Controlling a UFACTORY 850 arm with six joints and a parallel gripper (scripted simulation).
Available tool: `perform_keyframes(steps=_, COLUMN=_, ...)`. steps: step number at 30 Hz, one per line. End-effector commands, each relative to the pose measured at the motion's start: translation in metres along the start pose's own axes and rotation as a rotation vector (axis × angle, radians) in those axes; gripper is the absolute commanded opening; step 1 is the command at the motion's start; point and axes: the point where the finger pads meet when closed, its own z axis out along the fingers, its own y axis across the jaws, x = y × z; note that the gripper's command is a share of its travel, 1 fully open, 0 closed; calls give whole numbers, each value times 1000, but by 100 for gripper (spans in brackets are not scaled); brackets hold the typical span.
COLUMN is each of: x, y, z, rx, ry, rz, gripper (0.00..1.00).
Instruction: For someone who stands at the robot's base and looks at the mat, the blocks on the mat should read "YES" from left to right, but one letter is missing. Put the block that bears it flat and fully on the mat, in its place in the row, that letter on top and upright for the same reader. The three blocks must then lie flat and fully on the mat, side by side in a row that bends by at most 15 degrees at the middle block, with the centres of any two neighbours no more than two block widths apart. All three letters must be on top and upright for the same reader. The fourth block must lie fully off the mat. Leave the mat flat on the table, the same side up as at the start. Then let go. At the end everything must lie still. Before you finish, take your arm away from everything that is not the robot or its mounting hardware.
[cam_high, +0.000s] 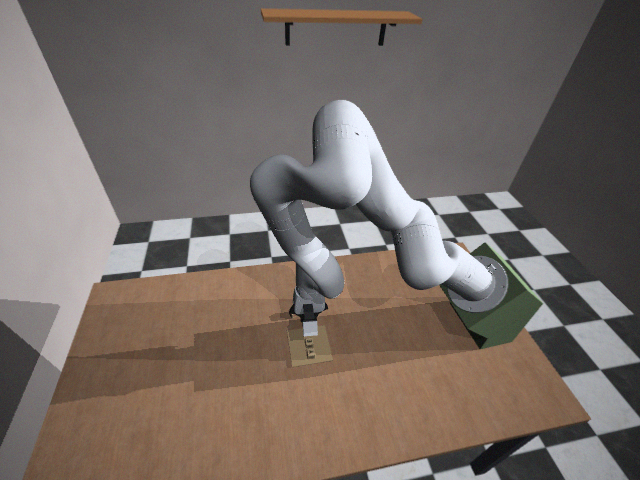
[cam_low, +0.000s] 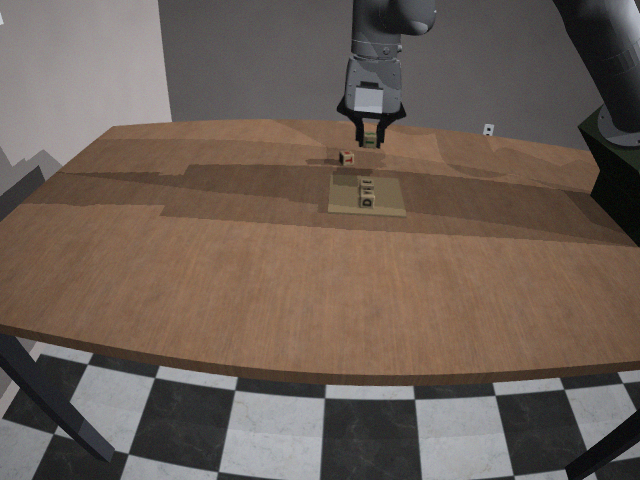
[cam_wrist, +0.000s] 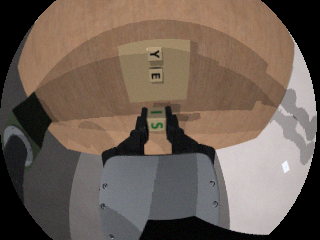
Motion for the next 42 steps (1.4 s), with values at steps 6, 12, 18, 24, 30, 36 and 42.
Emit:
perform_keyframes(steps=6, x=0, y=1, z=37, rx=-4, ry=-3, rz=0, gripper=21)
perform_keyframes(steps=12, x=0, y=1, z=63, rx=-4, ry=-3, rz=0, gripper=21)
perform_keyframes(steps=18, x=0, y=1, z=77, rx=-4, ry=-3, rz=0, gripper=21)
perform_keyframes(steps=24, x=0, y=1, z=77, rx=-4, ry=-3, rz=0, gripper=21)
perform_keyframes(steps=30, x=0, y=1, z=77, rx=-4, ry=-3, rz=0, gripper=21)
perform_keyframes(steps=36, x=0, y=1, z=77, rx=-4, ry=-3, rz=0, gripper=21)
perform_keyframes(steps=42, x=0, y=1, z=77, rx=-4, ry=-3, rz=0, gripper=21)
